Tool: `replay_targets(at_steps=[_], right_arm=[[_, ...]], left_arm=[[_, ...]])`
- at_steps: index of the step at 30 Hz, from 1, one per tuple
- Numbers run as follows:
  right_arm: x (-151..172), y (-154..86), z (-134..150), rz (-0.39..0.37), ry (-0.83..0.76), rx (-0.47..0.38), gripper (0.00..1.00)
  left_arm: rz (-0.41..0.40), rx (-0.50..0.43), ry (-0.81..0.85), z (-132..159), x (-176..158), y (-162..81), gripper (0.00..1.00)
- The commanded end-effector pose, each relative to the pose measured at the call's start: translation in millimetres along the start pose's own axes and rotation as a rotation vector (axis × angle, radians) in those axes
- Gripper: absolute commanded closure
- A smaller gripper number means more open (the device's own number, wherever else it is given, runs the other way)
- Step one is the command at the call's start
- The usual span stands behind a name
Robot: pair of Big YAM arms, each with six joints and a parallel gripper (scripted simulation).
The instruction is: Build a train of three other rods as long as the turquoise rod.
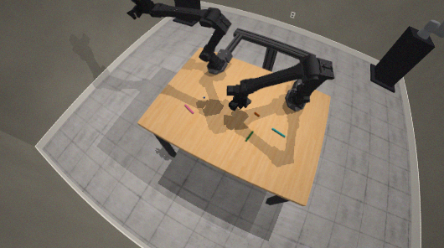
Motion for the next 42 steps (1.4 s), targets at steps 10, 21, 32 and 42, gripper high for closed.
replay_targets(at_steps=[10,21,32,42], right_arm=[[-4,3,-45,0.012,0.012,-0.089,0.00],[-4,3,-45,0.012,0.012,-0.089,0.00],[-4,3,-45,0.012,0.012,-0.089,0.00],[-4,3,-45,0.012,0.012,-0.089,0.00]], left_arm=[[-0.013,0.012,-0.001,0,5,10,0.96],[-0.012,0.011,-0.003,0,4,10,0.96],[0.001,-0.003,-0.040,-13,-1,4,0.96],[0.005,-0.007,-0.042,-17,-3,2,0.96]])
Point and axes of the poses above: on each arm, the point where the finger pads meet when closed, its own y axis out along the fingers, its own x axis across the jaws, z = x × y, the point moved 3 cm from there along -y, back along the fingers, and after that the axes turned 7 degrees about y, right-handed, at the moved point
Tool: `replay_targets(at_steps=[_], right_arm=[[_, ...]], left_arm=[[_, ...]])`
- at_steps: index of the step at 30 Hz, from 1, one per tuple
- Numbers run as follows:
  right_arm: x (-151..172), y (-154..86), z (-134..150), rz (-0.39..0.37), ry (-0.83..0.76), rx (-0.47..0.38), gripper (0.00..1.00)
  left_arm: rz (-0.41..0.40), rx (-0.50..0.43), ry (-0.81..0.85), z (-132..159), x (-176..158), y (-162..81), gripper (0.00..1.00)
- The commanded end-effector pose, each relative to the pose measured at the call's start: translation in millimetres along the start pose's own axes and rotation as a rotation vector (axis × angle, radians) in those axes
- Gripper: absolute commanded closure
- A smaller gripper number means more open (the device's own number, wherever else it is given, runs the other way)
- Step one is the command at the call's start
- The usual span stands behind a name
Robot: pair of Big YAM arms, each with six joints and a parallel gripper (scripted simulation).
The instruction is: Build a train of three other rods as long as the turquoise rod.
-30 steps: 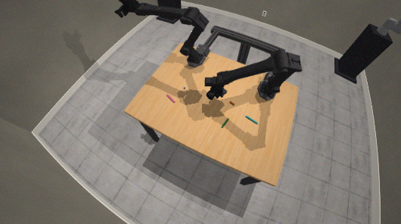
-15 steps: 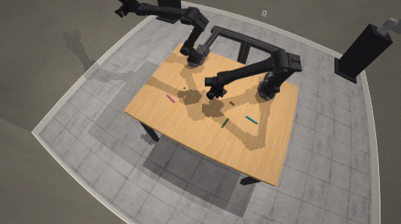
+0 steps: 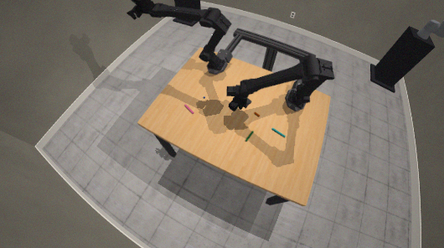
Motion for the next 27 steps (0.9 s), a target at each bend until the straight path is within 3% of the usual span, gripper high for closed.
replay_targets(at_steps=[1,27], right_arm=[[-3.9,3.4,-44.6,0.012,0.012,-0.089,0.00],[-3.9,3.4,-44.6,0.012,0.012,-0.089,0.00]], left_arm=[[0.006,-0.009,-0.032,-15.4,-4.9,1.3,0.96],[0.006,-0.009,-0.037,-18.5,-6.8,-0.2,0.96]])
Point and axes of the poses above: on each arm, the point where the finger pads meet when closed, its own y axis out along the fingers, its own x axis across the jaws, z = x × y, the point moved 3 cm from there along -y, back along the fingers, and after that the axes turned 7 degrees about y, right-handed, at the moved point
